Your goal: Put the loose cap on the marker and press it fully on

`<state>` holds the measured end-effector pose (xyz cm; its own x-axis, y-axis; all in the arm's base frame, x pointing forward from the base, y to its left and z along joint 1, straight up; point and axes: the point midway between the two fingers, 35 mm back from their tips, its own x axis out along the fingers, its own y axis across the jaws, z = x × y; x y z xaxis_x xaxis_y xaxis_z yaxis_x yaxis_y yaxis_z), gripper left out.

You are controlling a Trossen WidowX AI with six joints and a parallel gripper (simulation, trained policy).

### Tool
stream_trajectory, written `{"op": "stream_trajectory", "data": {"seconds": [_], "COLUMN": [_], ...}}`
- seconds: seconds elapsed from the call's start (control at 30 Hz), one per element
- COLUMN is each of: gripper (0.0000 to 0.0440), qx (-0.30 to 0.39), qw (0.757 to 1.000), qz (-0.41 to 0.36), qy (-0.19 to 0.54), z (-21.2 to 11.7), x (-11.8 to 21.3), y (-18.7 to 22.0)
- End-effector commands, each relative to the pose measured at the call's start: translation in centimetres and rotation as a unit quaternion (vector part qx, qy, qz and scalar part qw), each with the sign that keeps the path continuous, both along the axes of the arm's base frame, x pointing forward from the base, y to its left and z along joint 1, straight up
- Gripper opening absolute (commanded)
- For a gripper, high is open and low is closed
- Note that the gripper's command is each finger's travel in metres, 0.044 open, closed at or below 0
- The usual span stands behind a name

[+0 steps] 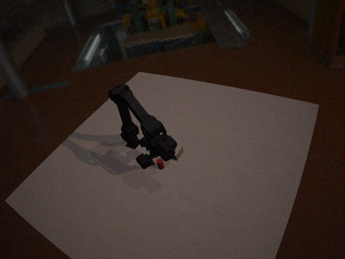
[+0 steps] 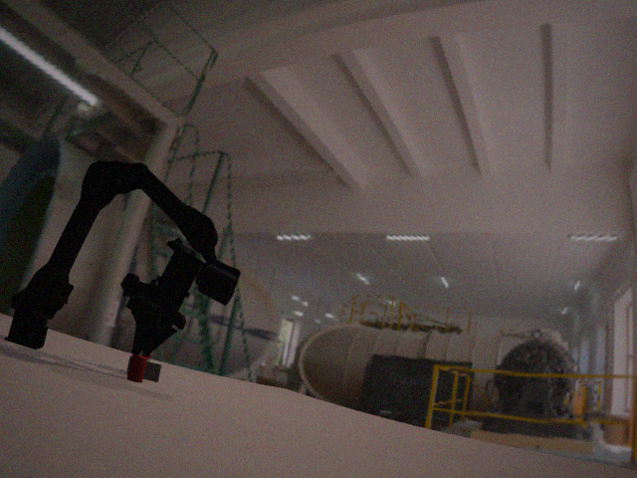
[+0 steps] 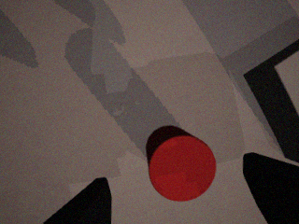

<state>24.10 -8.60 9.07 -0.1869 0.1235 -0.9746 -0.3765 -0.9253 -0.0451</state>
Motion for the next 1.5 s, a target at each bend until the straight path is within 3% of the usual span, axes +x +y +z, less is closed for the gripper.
{"op": "stream_trajectory", "data": {"seconds": [0.0,0.33,0.47,0.73,1.07,1.47], "gripper": [0.0269,0.0252,0.0225,0.0050,0.0013,0.0002], "qx": [-0.003,-0.013,-0.020,-0.037,-0.058,-0.057], "qw": [1.000,1.000,0.999,0.999,0.996,0.992], "qz": [0.010,0.024,0.029,0.037,0.048,0.069], "qy": [0.005,0.009,0.005,-0.016,-0.055,-0.090], "z": [-1.1,-3.1,-3.5,-2.6,0.2,3.9], "x": [-0.3,-0.7,-0.8,-0.5,0.7,1.7], "y": [0.3,0.7,0.7,0.7,0.7,2.7]}}
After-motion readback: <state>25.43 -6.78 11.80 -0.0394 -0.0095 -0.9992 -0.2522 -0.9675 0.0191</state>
